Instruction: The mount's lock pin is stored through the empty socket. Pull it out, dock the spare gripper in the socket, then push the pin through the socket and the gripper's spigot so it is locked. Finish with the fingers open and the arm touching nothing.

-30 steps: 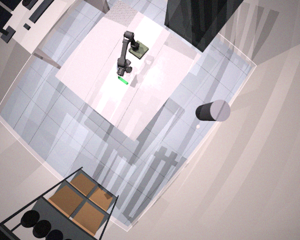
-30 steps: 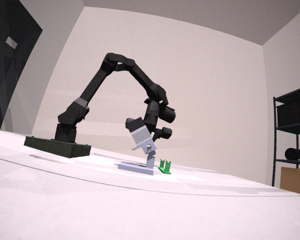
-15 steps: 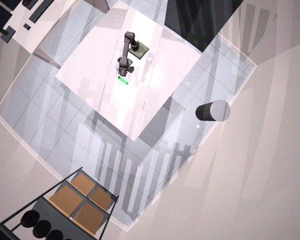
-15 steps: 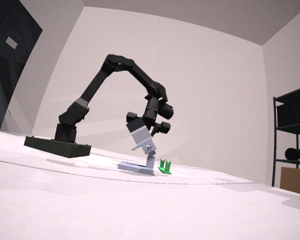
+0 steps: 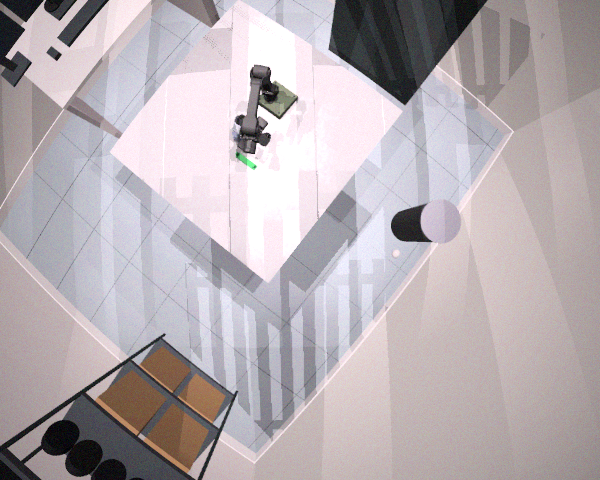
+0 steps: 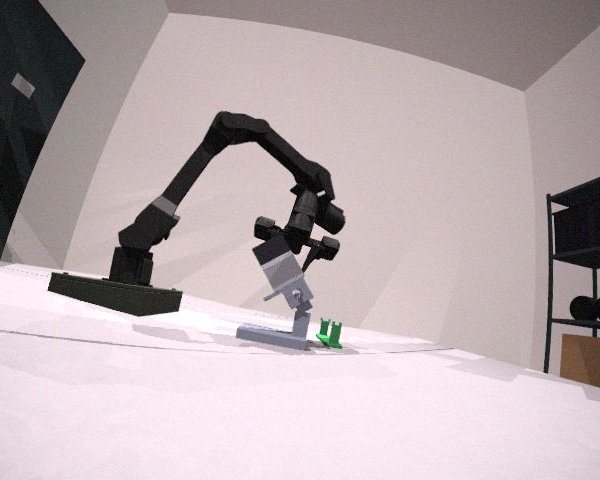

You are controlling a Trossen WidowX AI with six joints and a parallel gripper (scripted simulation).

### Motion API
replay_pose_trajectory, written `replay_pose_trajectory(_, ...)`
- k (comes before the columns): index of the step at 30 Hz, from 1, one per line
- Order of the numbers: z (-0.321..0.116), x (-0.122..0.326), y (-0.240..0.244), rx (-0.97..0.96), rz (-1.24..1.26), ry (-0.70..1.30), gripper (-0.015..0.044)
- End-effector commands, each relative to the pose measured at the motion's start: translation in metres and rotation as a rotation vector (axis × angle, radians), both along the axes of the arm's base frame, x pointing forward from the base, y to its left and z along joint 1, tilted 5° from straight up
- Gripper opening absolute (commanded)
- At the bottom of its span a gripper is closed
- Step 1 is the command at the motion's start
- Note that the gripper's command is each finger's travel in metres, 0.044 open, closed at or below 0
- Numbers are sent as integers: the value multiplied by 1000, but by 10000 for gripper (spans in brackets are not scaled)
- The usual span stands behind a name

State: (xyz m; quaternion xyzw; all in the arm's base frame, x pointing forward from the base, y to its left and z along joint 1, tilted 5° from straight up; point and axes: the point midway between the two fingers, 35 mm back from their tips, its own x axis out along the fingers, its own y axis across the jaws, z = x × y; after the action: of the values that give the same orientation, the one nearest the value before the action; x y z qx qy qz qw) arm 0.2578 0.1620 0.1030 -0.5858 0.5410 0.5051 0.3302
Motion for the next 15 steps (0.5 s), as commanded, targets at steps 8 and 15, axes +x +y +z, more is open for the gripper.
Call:
replay_pose_trajectory(8,-1,0,0,0,2,2,440)
replay_pose_trajectory(15,-1,0,0,0,2,2,440)
